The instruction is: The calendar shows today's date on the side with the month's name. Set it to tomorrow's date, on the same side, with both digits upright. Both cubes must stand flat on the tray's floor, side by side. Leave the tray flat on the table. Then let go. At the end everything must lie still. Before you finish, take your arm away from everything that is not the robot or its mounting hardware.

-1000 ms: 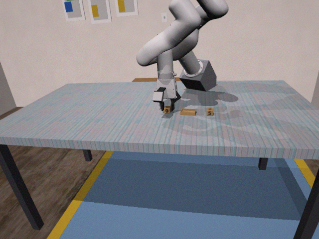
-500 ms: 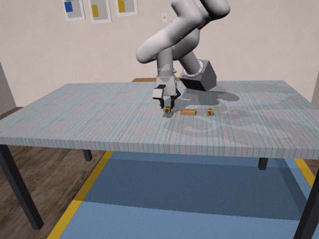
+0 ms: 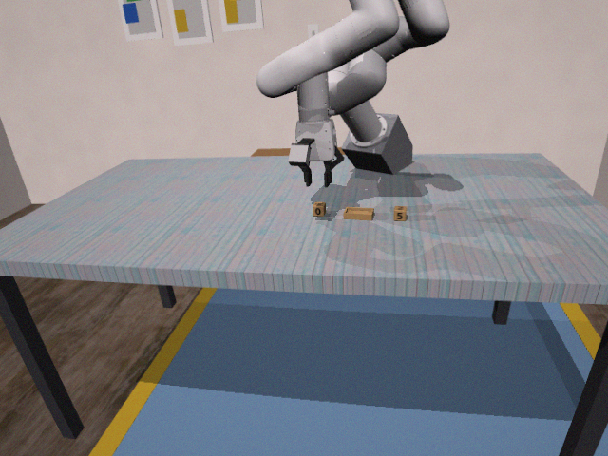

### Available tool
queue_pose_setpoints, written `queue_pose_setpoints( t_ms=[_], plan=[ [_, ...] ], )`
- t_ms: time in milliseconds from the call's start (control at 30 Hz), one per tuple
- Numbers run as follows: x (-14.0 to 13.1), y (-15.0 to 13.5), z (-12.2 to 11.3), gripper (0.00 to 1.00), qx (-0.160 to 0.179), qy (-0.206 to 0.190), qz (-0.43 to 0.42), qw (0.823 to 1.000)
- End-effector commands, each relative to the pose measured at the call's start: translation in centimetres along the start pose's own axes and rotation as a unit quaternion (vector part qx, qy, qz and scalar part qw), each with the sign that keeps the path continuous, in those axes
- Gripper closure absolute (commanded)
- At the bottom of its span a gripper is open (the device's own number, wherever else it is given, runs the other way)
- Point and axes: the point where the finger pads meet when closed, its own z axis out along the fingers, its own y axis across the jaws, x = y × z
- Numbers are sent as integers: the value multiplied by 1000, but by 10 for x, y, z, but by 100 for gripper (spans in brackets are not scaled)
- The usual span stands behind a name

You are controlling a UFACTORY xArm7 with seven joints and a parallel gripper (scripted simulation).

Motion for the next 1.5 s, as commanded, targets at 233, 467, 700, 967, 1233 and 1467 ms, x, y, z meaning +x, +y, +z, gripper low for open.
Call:
queue_pose_setpoints(
  t_ms=[233,467,700,967,1233,1467],
  plan=[
    [0,0,-18,0,-1,-2,0,1000],
    [0,0,-18,0,-1,-2,0,1000],
    [0,0,-18,0,-1,-2,0,1000],
    [9,-23,-15,0,3,-8,-103,995],
    [18,-55,-13,0,7,-12,-231,973],
    [22,-84,-11,0,9,-13,-334,942]
  ],
)
